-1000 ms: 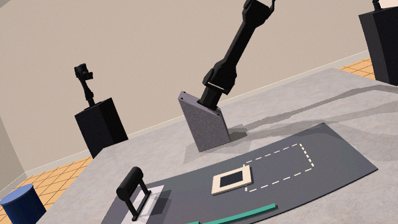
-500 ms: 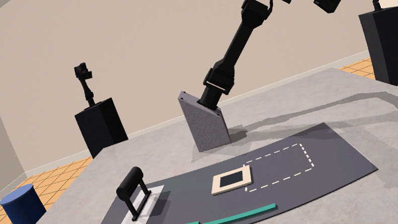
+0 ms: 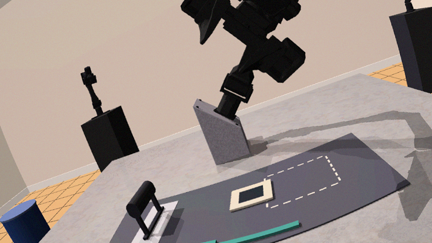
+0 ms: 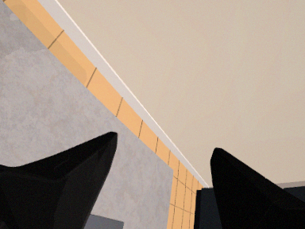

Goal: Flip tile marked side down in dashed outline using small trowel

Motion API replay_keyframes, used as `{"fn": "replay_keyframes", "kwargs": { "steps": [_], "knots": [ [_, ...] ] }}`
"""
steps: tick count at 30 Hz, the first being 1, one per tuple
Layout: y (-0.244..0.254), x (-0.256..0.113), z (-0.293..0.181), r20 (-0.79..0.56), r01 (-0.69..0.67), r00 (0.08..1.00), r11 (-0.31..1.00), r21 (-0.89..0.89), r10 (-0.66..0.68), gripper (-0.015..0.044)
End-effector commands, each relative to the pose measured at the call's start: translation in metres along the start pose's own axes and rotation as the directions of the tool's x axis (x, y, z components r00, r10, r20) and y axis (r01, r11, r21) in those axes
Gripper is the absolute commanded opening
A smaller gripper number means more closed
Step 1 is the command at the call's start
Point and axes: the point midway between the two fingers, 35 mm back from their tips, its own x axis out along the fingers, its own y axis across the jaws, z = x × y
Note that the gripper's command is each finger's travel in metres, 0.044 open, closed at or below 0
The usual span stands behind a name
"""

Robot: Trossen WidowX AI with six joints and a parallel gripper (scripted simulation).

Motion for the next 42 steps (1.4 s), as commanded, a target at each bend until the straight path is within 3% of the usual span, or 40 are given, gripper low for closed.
{"fn": "replay_keyframes", "kwargs": {
  "steps": [1, 12, 22, 32, 42],
  "knots": [
    [-0.008, 0.026, -0.052, -0.142, -0.059, 0.988, 0.998, -0.021, 0.055, 0.0270],
    [-0.022, 0.057, -0.173, -0.426, -0.226, 0.876, 0.973, 0.055, 0.227, 0.0270],
    [-0.025, 0.056, -0.268, -0.568, -0.356, 0.700, 0.901, 0.247, 0.433, 0.0270],
    [-0.019, 0.037, -0.346, -0.574, -0.418, 0.501, 0.762, 0.495, 0.647, 0.0270],
    [-0.010, 0.010, -0.402, -0.447, -0.401, 0.331, 0.552, 0.731, 0.831, 0.0270]
  ]
}}
